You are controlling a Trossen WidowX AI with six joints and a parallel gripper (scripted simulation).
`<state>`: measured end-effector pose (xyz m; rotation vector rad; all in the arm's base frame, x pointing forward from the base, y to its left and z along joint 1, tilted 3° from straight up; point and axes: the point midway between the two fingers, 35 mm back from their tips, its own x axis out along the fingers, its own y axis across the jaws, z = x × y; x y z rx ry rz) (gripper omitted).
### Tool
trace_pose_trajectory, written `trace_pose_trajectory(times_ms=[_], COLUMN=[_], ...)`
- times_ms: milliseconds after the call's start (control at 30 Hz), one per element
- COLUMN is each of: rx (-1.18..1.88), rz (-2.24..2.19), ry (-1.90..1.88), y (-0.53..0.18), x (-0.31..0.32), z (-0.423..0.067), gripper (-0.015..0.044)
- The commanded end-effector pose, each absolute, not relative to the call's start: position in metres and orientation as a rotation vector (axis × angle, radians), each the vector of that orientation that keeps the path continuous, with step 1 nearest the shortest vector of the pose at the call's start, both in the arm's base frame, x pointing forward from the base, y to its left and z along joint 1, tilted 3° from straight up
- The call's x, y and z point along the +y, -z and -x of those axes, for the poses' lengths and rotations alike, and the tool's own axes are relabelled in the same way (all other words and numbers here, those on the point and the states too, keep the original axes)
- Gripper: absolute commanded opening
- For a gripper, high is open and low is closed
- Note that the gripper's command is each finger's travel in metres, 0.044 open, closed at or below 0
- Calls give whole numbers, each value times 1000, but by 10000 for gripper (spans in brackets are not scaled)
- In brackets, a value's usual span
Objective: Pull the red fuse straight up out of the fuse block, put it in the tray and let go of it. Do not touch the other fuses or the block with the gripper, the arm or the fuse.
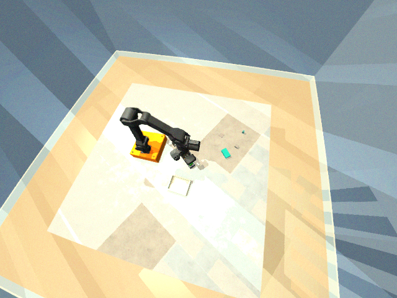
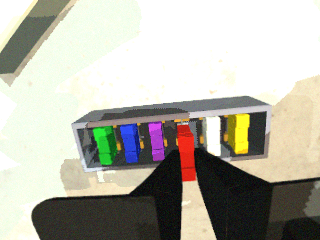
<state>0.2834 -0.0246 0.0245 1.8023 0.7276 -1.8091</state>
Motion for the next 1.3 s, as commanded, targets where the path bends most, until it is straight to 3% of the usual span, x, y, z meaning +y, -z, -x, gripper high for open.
trace_pose_trajectory(times_ms=[0, 1267], rx=[731, 729], rz=[-1805, -1805], ry=[1808, 1808], y=[-27, -57], x=[-24, -38], z=[-283, -286], gripper=[0, 0])
